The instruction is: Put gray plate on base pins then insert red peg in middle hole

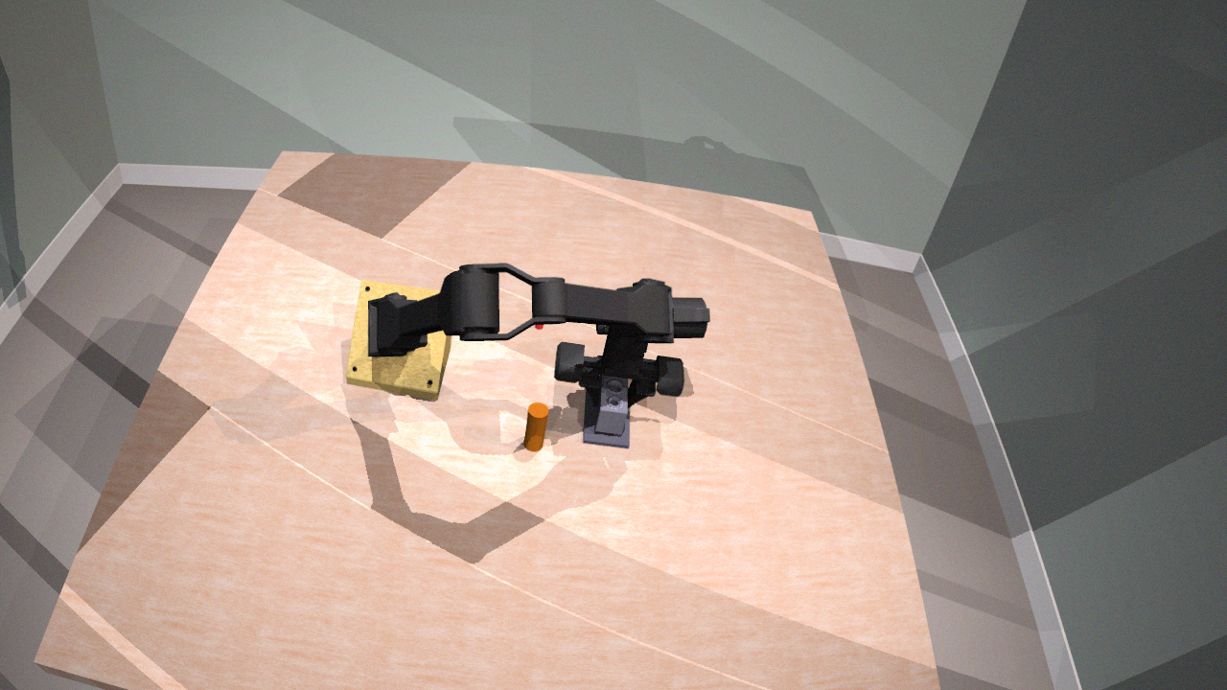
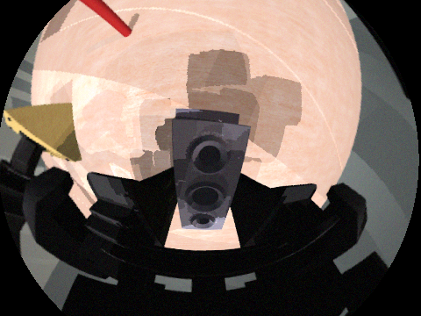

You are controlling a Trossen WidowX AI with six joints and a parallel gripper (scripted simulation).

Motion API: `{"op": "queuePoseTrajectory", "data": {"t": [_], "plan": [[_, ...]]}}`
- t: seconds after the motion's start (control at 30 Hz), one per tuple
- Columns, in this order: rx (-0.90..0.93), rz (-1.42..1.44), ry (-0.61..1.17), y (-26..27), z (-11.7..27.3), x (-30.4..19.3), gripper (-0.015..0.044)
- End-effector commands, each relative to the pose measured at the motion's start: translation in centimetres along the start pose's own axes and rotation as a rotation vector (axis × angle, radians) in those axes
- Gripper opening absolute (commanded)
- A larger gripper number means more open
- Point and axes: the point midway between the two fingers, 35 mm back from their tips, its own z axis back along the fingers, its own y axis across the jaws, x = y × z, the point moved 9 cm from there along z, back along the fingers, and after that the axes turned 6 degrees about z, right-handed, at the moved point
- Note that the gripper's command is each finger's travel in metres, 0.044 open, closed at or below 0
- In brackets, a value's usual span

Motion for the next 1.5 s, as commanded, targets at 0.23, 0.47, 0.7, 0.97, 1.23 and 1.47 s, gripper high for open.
{"op": "queuePoseTrajectory", "data": {"t": [0.23, 0.47, 0.7, 0.97, 1.23, 1.47], "plan": [[0.000, 0.000, 0.000, 0.0, 0.0, 0.0, 0.0026], [0.000, 0.000, 0.000, 0.0, 0.0, 0.0, 0.0210], [0.000, 0.000, 0.000, 0.0, 0.0, 0.0, 0.0394], [0.000, 0.000, -0.001, -0.2, 0.9, 0.0, 0.0440], [0.001, 0.004, -0.001, -0.1, 11.5, 0.1, 0.0440], [0.001, -0.009, -0.001, -0.6, 11.7, 0.2, 0.0440]]}}
